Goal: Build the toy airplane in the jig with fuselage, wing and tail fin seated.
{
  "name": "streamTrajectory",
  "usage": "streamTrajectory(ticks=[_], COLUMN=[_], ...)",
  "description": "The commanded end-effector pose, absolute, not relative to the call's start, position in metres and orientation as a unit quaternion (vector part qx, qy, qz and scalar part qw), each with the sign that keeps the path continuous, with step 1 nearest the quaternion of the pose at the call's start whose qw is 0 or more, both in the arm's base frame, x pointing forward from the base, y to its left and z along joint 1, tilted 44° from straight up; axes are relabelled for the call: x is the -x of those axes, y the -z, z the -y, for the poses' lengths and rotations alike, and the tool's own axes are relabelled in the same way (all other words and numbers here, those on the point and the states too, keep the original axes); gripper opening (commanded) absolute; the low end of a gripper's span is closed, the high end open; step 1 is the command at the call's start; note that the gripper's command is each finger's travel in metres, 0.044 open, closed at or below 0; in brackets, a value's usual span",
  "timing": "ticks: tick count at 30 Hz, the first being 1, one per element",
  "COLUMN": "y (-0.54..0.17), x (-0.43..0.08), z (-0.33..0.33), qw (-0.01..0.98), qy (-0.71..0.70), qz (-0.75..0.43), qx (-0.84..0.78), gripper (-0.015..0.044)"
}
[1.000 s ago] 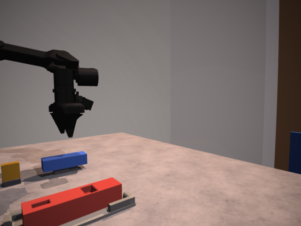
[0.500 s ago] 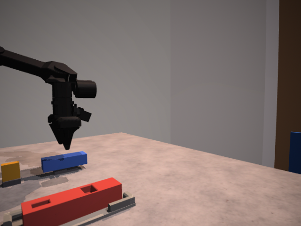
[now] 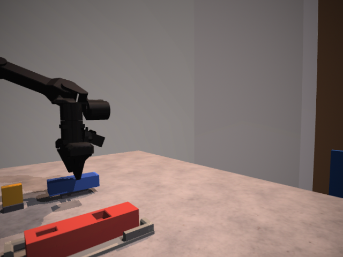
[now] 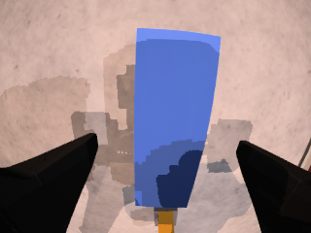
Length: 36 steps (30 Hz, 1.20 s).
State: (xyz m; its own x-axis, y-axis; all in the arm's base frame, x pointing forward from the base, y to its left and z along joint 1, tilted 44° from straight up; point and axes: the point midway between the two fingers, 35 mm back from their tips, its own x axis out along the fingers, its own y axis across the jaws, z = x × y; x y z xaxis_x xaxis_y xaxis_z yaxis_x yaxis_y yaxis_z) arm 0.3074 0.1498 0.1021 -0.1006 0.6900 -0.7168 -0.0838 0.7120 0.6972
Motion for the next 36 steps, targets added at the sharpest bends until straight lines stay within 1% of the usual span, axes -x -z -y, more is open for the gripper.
streamTrajectory(ticks=[1, 17, 26, 33, 36], y=[-0.097, -0.081, -0.081, -0.081, -0.082], x=[-0.306, -0.303, -0.303, -0.303, -0.303], z=[-0.154, -0.17, -0.17, -0.17, -0.169], qw=[0.63, 0.629, 0.629, 0.629, 0.629], qy=[-0.304, -0.305, -0.305, -0.305, -0.304], qz=[-0.678, -0.677, -0.677, -0.677, -0.678], qx=[-0.227, -0.229, -0.229, -0.229, -0.229], gripper=[0.044, 0.044, 0.0204, 0.0157, 0.0078])
